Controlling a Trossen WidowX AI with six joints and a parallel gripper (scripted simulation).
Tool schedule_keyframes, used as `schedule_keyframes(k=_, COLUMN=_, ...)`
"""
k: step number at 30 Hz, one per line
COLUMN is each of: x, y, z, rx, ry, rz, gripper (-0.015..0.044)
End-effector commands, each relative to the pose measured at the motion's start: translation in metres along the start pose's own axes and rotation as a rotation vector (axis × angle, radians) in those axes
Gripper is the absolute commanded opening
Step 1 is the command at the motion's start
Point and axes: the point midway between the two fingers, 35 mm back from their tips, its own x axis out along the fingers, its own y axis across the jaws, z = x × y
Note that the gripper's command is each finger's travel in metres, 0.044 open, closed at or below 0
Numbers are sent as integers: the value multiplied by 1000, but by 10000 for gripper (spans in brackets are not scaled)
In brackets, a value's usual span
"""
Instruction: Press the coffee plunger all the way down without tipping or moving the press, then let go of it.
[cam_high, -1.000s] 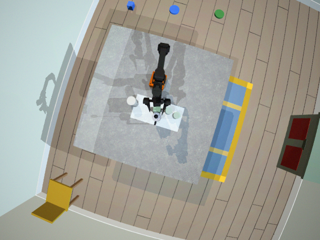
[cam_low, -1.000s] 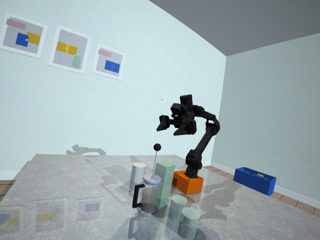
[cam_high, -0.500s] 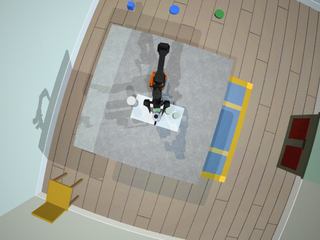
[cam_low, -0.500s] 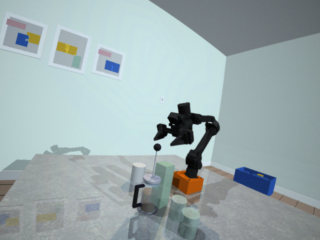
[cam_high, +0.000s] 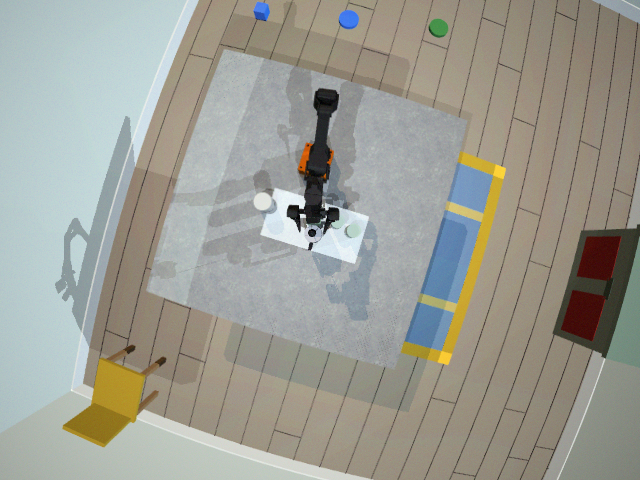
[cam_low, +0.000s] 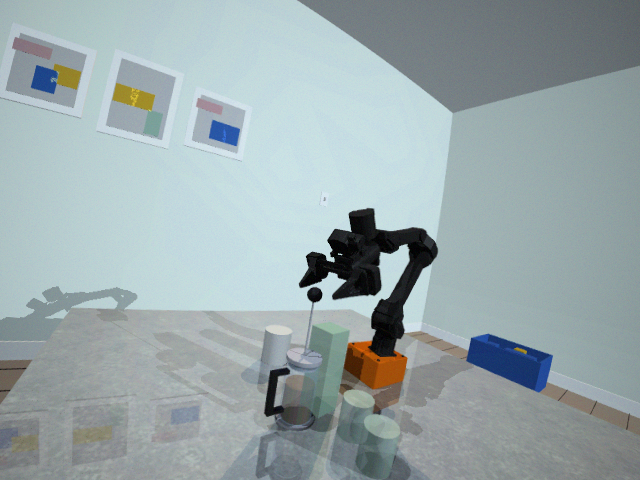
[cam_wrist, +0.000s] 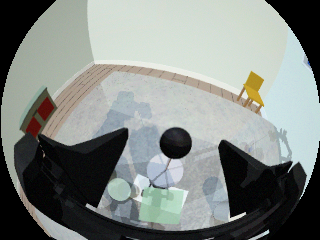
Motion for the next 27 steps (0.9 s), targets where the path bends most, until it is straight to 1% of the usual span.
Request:
schedule_keyframes(k=1, x=7, y=-1, z=-1, rx=6, ry=4, rz=-4, gripper=440)
schedule_keyframes(k=3, x=8, y=-1, z=-1, rx=6, ry=4, rz=-4, gripper=440)
schedule_keyframes(k=14, x=8, y=-1, z=-1, rx=6, ry=4, rz=-4, gripper=151)
schedule_keyframes(k=18, x=8, y=-1, z=-1, rx=6, ry=4, rz=-4, gripper=125)
schedule_keyframes(k=27, x=9, y=-1, z=-3, rx=6, ry=4, rz=-4, gripper=124)
